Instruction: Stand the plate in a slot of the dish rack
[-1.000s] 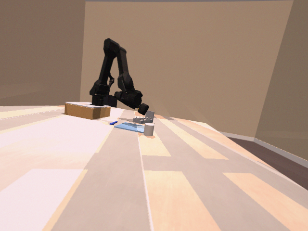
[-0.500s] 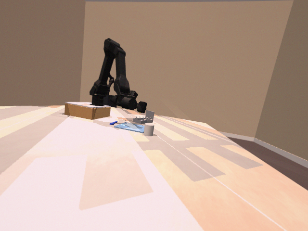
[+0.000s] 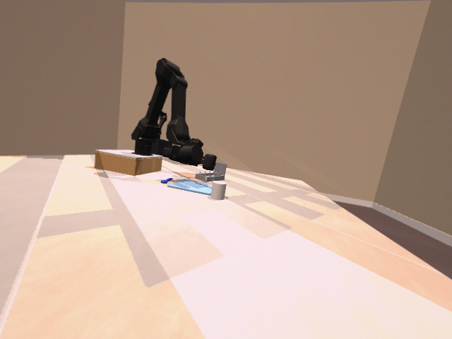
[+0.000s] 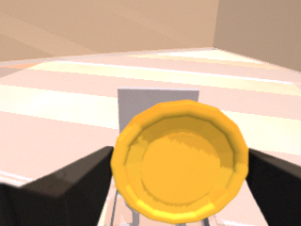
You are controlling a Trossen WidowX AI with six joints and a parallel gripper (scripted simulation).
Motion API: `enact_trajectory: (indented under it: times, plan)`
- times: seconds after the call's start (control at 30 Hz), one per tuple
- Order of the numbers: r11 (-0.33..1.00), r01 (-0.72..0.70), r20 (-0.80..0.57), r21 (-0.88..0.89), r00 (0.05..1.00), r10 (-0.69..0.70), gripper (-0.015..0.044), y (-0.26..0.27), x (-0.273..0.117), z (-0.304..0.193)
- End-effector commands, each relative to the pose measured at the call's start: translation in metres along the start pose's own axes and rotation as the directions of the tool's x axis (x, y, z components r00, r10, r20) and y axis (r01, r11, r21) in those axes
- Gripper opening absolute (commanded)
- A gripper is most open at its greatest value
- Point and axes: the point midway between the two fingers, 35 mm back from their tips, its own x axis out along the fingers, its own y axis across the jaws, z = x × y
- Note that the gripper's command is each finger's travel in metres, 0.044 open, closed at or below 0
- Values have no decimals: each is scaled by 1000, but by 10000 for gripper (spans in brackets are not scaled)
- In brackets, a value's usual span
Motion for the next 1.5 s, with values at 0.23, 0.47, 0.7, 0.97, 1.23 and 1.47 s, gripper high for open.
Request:
enact_trajectory:
  times: [0.23,0.47,0.7,0.97,1.23,1.47]
  plan:
    - [1000,-1,-1,8,1000,1,0,6,9,-23]
    - [1000,1,-1,-9,1000,-1,0,3,9,-24]
    - [1000,1,-1,-9,1000,-1,0,3,9,-24]
    - [1000,1,-1,-5,1000,-1,158,4,10,-25]
    - [1000,1,-1,-5,1000,-1,367,4,10,-25]
    - [1000,0,-1,-5,1000,0,400,3,9,-23]
